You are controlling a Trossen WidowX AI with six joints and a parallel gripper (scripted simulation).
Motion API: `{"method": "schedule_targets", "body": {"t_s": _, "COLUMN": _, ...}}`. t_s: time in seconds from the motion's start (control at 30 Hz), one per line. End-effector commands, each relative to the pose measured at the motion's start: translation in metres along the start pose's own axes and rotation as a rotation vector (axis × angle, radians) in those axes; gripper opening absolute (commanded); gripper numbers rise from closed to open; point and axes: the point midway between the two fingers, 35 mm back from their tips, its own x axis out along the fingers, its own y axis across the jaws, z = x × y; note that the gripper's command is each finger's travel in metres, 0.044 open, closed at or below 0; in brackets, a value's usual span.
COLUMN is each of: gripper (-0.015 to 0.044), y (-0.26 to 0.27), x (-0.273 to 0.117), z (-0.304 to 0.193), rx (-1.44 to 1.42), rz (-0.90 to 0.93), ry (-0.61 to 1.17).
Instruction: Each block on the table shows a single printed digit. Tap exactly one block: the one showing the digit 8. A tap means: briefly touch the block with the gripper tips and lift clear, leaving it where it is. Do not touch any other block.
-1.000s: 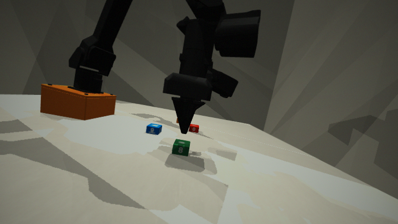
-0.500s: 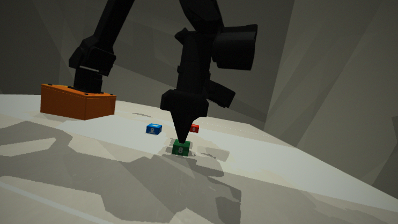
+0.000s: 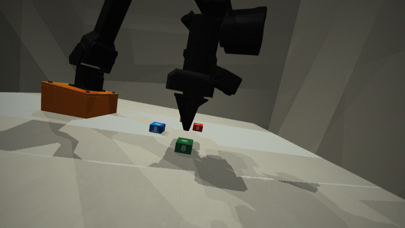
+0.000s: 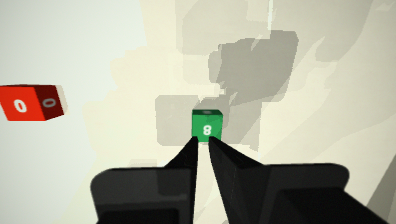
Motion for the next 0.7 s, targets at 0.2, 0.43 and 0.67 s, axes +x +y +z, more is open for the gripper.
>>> {"method": "schedule_targets", "body": {"t_s": 0.2, "gripper": 0.0283, "y": 0.141, "x": -0.032, "z": 0.014, "rx": -0.033, "rz": 0.025, "ry": 0.003}}
{"method": "schedule_targets", "body": {"t_s": 0.43, "gripper": 0.0400, "y": 0.247, "x": -0.057, "z": -0.017, "rx": -0.043, "rz": 0.034, "ry": 0.013}}
{"method": "schedule_targets", "body": {"t_s": 0.67, "gripper": 0.0400, "y": 0.327, "x": -0.080, "z": -0.072, "rx": -0.014, "rz": 0.029, "ry": 0.003}}
